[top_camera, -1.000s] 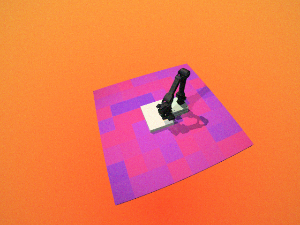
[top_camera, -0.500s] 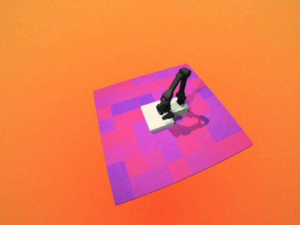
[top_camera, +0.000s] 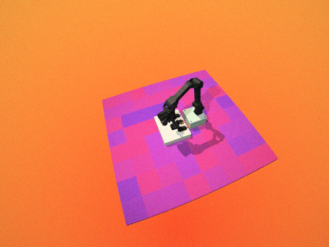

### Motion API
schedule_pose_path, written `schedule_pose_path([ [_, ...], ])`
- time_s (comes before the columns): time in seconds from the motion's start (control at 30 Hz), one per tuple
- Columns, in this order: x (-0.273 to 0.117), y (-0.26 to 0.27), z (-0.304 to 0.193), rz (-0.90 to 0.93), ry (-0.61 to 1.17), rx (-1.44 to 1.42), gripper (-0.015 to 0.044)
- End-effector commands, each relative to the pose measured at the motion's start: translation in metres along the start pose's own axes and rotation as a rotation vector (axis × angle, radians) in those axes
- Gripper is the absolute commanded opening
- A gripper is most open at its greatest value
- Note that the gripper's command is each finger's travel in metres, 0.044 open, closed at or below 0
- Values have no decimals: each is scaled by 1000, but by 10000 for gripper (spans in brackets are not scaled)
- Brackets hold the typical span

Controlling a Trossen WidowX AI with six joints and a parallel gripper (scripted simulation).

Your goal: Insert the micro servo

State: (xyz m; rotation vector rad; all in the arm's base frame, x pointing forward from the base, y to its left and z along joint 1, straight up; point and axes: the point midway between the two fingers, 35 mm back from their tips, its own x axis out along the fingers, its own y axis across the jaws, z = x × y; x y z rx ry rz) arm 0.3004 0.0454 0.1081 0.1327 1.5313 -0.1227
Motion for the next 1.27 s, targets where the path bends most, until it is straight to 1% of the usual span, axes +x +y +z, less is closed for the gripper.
schedule_pose_path([
  [0.0, -15, 0, 1, 0, 0, -5, 440],
  [0.1, -44, 0, -5, 2, -6, 0, 440],
  [0.13, -47, -1, -6, 3, -7, 0, 440],
  [1.23, -47, -1, -6, 3, -7, 0, 440],
])
